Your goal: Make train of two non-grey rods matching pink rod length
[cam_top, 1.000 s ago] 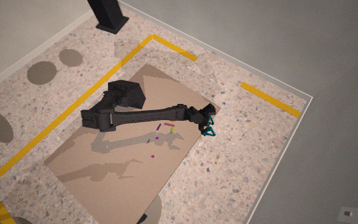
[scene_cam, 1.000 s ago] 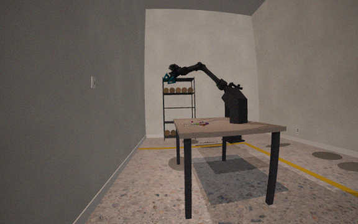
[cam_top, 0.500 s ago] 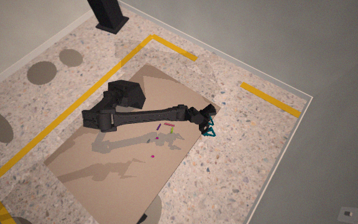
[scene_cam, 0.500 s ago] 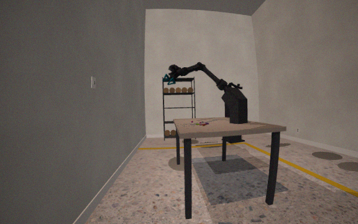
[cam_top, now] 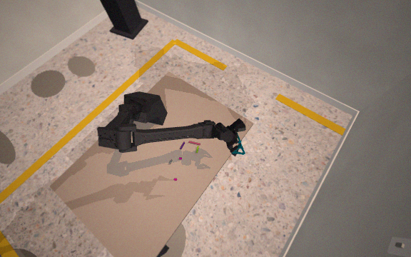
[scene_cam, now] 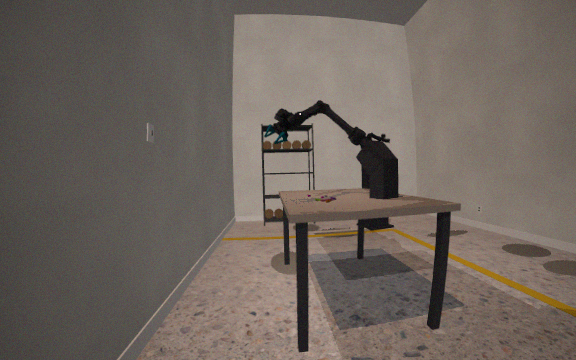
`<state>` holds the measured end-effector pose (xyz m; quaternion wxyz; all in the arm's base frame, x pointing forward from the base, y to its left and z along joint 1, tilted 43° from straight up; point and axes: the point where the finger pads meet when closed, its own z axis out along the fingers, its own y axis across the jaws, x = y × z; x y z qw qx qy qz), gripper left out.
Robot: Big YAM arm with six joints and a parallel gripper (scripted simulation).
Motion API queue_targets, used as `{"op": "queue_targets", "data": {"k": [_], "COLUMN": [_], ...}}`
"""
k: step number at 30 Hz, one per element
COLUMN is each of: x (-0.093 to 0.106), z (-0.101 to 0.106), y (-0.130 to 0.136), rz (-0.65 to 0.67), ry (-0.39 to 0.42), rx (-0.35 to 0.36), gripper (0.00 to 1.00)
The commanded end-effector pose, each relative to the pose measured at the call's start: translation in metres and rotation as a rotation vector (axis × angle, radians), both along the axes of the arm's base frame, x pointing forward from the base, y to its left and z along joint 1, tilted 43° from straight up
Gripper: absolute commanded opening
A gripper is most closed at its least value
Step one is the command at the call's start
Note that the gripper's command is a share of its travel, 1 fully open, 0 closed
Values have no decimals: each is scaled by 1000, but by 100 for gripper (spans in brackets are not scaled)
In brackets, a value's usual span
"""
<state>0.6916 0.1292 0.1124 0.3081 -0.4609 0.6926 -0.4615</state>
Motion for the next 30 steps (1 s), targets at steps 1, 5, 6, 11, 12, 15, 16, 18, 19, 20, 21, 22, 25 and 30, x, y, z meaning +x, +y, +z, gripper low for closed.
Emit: {"op": "queue_targets", "data": {"k": [1,5,6,11,12,15,16,18,19,20,21,22,25,30], "x": [15,11,11,-14,-14,-14,-2,4,3,3,3,0,-2,-3], "z": [27,12,15,-46,-46,-46,-31,-20,0,-1,-1,-4,-16,-27], "y": [-2,-4,-4,-27,-27,-27,-23,-21,-21,-21,-21,-21,-22,-22], "rz": [-4,-3,-3,4,4,4,4,3,2,2,3,5,6,6], "ry": [-49,-25,-28,133,133,133,100,73,46,46,46,53,72,88], "rx": [6,-2,-1,-117,-117,-117,-107,-97,-89,-89,-89,-91,-97,-102], "gripper": [100,100,100,100,100,100,100,100,100,100,100,100,100,100]}}
